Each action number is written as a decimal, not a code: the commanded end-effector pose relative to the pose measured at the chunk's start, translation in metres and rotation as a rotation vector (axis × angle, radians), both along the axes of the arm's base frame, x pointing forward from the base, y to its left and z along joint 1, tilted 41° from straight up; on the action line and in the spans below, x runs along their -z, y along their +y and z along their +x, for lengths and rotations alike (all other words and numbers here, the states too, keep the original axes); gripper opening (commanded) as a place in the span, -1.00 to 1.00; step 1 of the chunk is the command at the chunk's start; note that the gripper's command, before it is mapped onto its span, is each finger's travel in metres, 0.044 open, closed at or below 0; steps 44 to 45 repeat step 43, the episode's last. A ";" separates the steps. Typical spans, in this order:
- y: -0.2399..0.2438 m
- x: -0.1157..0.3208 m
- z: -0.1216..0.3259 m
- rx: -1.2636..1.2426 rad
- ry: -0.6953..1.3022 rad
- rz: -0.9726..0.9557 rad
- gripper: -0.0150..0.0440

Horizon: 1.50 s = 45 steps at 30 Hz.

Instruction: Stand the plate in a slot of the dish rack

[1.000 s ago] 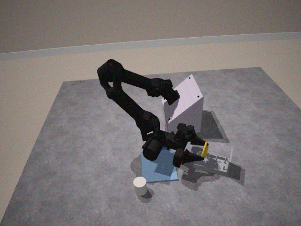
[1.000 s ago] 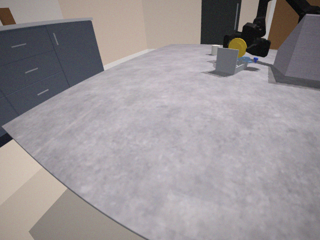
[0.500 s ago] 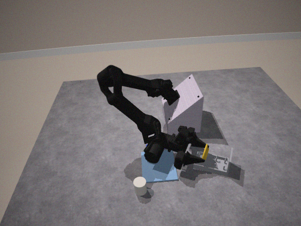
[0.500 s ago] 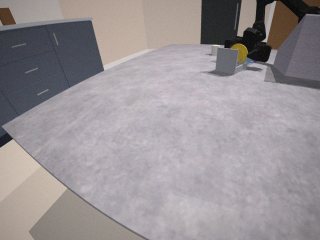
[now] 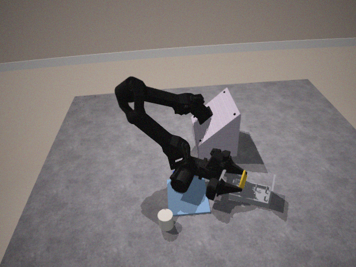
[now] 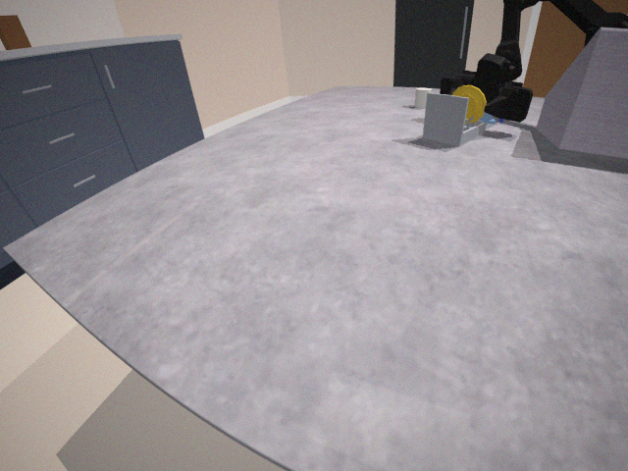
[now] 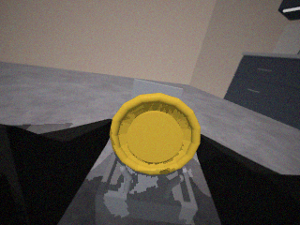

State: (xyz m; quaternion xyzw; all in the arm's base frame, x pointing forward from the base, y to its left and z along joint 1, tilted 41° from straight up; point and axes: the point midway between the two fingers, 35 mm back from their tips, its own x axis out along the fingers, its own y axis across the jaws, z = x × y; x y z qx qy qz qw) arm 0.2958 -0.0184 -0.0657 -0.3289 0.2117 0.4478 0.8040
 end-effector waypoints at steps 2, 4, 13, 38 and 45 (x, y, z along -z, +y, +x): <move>0.000 0.000 0.000 0.000 0.000 0.000 0.31; 0.000 0.000 0.000 0.000 0.000 0.000 0.49; 0.000 0.000 0.000 0.000 0.000 0.000 0.86; 0.081 -0.083 0.011 0.130 0.249 -0.004 0.86; 0.084 -0.080 0.006 0.226 0.385 -0.036 0.86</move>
